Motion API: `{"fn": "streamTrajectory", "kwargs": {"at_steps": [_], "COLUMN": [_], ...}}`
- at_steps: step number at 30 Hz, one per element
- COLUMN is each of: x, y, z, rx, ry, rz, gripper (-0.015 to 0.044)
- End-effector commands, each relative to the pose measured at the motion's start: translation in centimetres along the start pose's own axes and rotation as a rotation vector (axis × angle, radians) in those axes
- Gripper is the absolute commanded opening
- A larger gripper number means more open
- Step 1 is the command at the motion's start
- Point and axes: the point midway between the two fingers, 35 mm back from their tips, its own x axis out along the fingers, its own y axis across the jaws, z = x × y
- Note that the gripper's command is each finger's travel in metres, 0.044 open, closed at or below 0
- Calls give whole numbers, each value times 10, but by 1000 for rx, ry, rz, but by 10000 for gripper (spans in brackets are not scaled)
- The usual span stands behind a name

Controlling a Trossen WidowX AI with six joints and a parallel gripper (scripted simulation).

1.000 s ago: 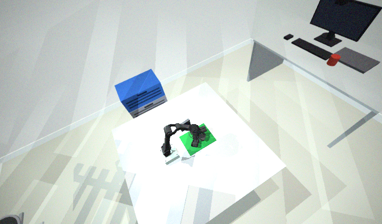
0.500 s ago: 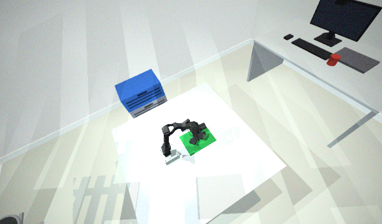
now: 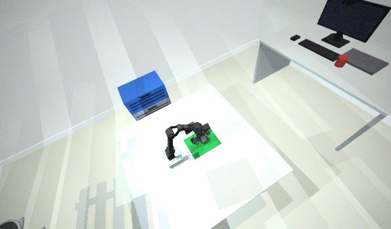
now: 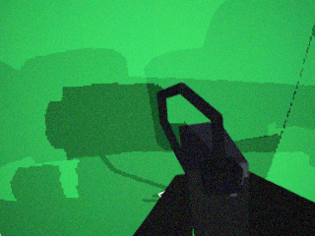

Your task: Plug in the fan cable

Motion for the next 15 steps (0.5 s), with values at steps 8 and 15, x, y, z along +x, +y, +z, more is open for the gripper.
{"fn": "streamTrajectory", "kwargs": {"at_steps": [8,15], "x": [0,0], "y": [3,5], "z": [-17,-27], "rx": [381,621], "ry": [-2,-1], "rz": [-1,-1], "gripper": [0,0]}}
